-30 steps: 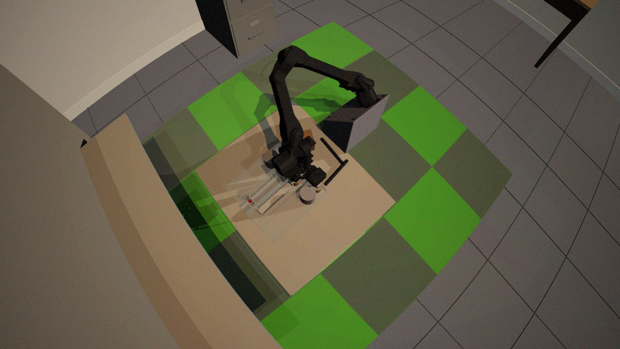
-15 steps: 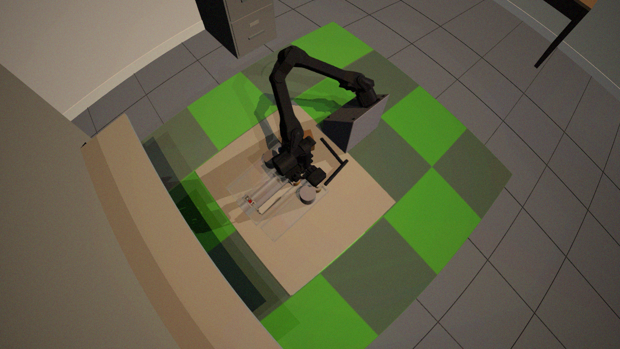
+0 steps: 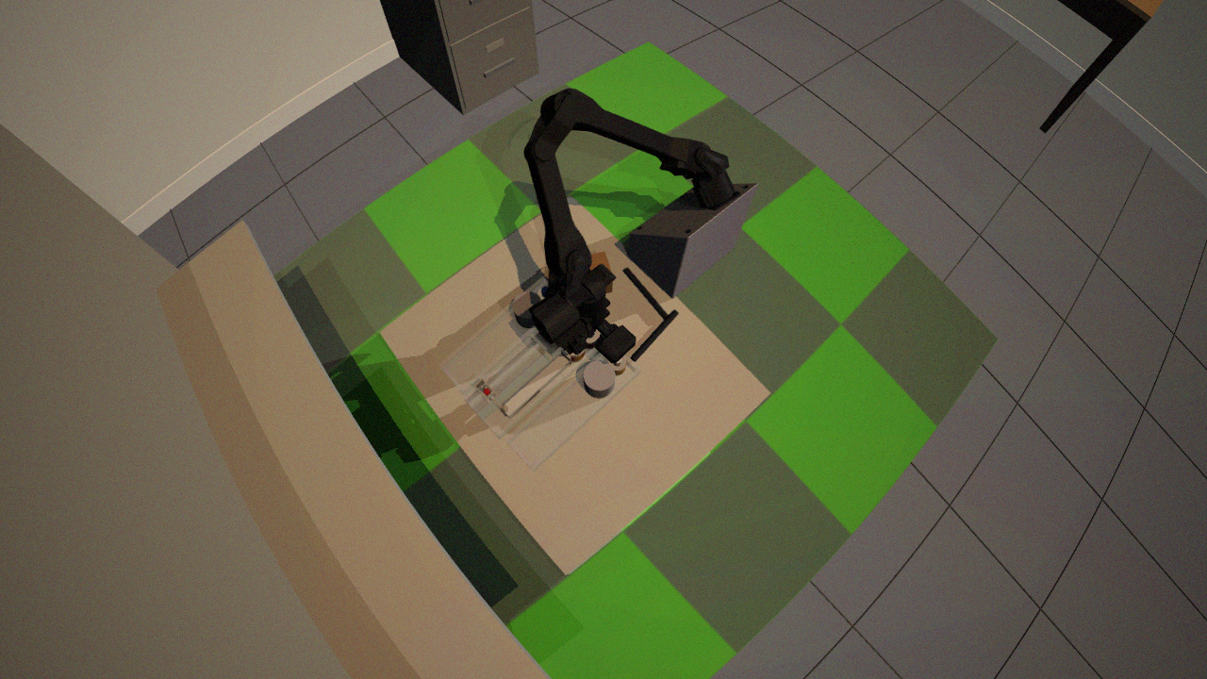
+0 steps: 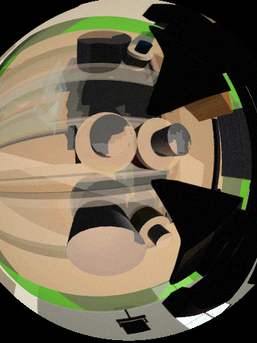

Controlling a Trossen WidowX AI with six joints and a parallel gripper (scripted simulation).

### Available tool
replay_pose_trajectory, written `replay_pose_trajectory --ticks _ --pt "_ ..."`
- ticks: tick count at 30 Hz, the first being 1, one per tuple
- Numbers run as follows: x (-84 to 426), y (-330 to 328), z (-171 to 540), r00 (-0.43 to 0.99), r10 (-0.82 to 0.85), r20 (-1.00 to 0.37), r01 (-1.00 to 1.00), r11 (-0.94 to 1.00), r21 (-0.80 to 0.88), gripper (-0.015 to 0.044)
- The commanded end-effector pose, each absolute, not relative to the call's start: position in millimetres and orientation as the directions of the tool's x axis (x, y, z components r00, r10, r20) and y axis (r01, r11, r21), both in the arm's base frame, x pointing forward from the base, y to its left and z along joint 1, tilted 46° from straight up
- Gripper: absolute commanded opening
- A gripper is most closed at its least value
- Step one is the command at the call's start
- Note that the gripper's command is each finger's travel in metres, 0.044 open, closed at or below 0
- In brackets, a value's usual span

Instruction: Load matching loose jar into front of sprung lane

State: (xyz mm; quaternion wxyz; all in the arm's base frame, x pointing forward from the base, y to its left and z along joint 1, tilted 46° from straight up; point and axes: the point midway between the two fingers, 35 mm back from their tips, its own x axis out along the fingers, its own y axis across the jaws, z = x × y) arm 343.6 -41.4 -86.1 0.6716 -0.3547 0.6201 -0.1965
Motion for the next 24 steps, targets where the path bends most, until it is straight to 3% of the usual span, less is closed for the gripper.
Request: replay_pose_trajectory --ticks 1,24 --pt "343.5 -36.6 -81.3 0.156 -0.705 -0.692 -0.170 0.671 -0.722 0.0291" --pt "299.5 -37.4 -73.0 0.154 -0.705 -0.692 -0.172 0.671 -0.721 0.0291"
